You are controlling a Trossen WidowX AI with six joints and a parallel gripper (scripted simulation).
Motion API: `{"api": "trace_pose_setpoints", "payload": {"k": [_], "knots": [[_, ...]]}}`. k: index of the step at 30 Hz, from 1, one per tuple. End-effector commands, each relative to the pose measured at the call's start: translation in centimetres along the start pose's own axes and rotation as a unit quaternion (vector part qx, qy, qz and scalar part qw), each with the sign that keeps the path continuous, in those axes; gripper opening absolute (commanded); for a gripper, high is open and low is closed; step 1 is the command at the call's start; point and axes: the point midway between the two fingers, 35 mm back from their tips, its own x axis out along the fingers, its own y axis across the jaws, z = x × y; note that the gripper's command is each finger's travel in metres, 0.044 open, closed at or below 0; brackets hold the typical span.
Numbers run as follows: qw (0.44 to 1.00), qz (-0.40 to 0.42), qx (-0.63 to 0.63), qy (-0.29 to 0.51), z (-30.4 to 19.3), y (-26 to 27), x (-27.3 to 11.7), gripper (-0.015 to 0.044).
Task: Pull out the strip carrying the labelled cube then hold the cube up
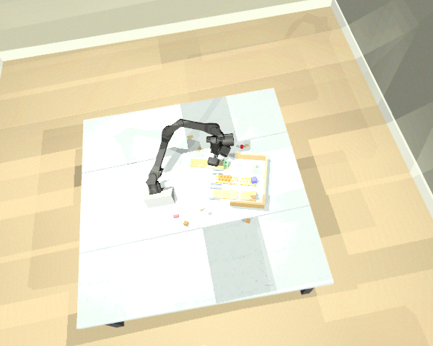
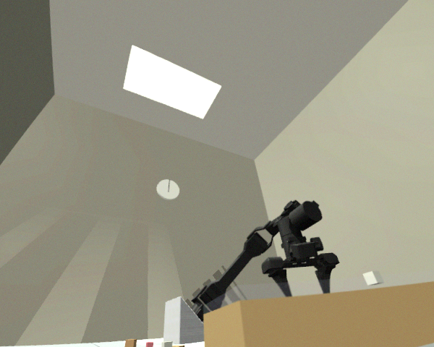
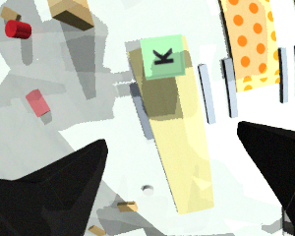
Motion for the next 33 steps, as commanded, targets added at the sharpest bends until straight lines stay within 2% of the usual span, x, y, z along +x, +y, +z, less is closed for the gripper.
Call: {"api": "trace_pose_setpoints", "payload": {"k": [1, 12, 19, 20, 33], "knots": [[1.000, -0.002, 0.001, 0.001, 1.5, -0.1, -0.1, 0.0440], [1.000, -0.002, 0.000, 0.000, 5.1, -0.2, -0.3, 0.0440], [1.000, -0.002, 0.000, 0.000, 5.1, -0.1, 0.6, 0.0256], [1.000, -0.002, 0.000, 0.000, 5.2, -0.1, 0.7, 0.0250], [1.000, -0.001, 0.000, 0.000, 5.2, -0.1, 2.9, 0.0250]]}}
